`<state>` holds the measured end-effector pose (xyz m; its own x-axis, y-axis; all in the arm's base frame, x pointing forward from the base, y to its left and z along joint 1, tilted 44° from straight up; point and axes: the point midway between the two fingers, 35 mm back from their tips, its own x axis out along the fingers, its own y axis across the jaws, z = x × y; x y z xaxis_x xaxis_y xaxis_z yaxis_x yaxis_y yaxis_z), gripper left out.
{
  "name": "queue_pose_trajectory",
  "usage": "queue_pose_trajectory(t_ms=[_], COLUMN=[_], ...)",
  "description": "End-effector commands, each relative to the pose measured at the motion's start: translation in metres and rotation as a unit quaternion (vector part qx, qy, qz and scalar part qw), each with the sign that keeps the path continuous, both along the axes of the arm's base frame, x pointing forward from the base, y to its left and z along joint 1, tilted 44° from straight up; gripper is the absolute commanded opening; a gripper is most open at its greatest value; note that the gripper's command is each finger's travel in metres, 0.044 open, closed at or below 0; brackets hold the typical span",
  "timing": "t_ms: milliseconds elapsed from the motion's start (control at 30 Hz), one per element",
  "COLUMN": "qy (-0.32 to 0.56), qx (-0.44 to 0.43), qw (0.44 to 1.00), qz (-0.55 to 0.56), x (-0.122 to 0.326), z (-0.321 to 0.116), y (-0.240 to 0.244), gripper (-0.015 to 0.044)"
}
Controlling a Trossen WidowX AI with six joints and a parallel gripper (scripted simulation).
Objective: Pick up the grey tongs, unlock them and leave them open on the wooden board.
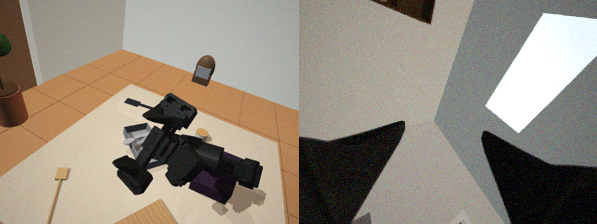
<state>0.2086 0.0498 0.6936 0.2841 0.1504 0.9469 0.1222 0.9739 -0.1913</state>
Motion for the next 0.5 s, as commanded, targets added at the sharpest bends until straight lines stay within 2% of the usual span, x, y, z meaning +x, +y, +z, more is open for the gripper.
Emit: queue_pose_trajectory(t_ms=[0, 133, 167, 467], qy=[0.002, 0.043, 0.059, 0.263], qx=[0.002, 0.004, 0.006, 0.063], qw=[1.0, 0.999, 0.998, 0.947], qz=[0.002, 0.024, 0.036, 0.173], x=[0.002, 0.029, 0.038, 0.154], z=[-0.001, -0.015, -0.021, -0.107], y=[0.0, 0.002, 0.002, 0.007], gripper=[0.0374, 0.0269, 0.026, 0.026])
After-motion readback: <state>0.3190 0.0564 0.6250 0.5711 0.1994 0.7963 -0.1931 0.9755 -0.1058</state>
